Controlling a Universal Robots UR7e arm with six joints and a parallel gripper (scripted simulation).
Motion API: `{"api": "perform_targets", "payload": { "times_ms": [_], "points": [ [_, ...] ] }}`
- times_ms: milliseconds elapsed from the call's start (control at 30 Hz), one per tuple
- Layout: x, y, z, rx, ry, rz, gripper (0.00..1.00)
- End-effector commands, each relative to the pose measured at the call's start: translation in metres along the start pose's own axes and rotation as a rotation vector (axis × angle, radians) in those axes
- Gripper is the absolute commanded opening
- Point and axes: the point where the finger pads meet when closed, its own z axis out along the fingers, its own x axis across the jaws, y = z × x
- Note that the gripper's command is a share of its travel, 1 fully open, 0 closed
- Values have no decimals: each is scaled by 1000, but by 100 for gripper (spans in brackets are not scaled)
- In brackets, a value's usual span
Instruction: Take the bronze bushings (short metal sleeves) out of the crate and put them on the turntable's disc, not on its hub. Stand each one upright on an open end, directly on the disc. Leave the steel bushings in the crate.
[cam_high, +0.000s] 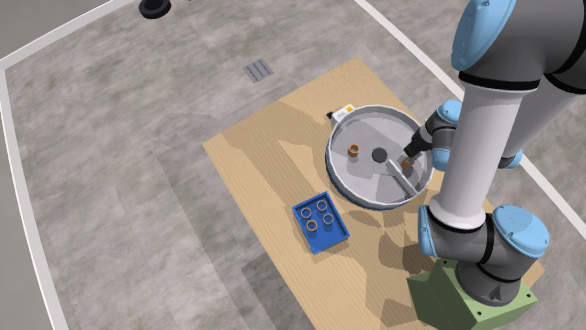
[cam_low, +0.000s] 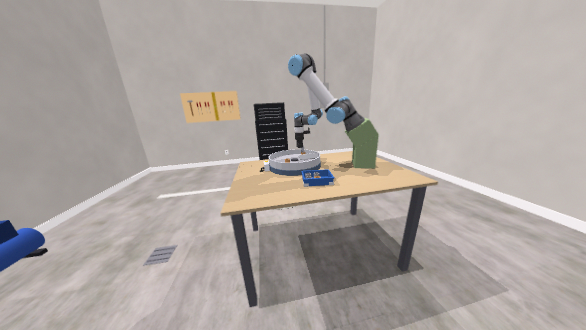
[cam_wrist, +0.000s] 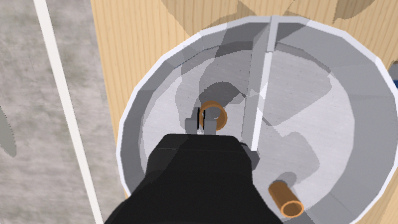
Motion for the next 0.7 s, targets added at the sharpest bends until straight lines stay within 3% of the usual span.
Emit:
{"api": "perform_targets", "payload": {
  "times_ms": [0,667],
  "points": [
    [-1,2,0,-3,-2,-2,0],
    [-1,2,5,-3,-2,-2,0]
  ]
}}
